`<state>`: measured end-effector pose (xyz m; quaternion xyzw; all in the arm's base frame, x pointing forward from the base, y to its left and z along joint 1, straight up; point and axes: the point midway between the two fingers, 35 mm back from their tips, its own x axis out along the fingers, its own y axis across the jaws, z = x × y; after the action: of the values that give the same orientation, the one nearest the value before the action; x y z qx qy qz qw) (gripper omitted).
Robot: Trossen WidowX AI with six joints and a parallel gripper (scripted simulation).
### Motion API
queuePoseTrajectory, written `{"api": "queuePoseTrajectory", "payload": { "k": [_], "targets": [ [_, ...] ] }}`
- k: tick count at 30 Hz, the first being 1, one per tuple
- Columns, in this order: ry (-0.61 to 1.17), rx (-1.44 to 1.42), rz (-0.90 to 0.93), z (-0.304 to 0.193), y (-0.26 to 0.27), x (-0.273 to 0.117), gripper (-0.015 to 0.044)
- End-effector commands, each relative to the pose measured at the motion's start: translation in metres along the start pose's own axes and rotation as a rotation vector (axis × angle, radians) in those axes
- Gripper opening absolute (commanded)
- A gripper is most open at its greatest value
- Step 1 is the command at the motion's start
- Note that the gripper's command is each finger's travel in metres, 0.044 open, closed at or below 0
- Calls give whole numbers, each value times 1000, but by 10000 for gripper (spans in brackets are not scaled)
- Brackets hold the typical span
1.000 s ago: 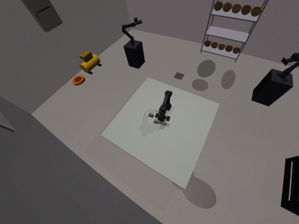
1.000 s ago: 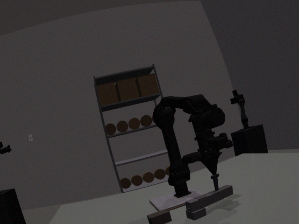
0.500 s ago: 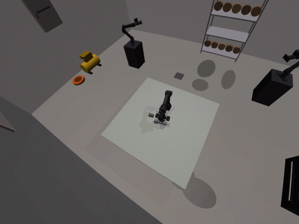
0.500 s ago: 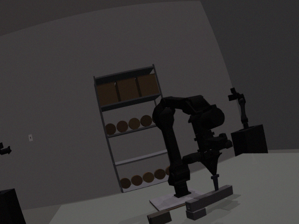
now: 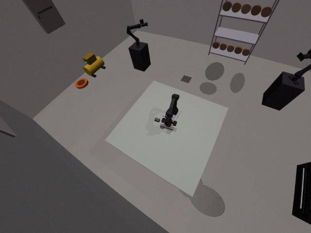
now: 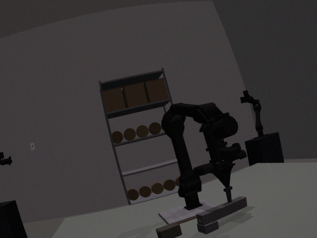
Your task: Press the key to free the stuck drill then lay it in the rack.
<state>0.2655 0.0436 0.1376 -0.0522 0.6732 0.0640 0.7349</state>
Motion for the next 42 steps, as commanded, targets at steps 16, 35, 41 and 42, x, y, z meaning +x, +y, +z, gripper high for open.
{"api": "queuePoseTrajectory", "payload": {
  "k": [16, 35, 41, 42],
  "targets": [
    [61, 2, -10, 2, -2, -27, 210],
    [57, -822, 6, 16, -84, -1, 440],
    [62, -1144, 13, 11, -119, 16, 440],
    [63, -1179, 14, 11, -123, 18, 440]
  ]
}}
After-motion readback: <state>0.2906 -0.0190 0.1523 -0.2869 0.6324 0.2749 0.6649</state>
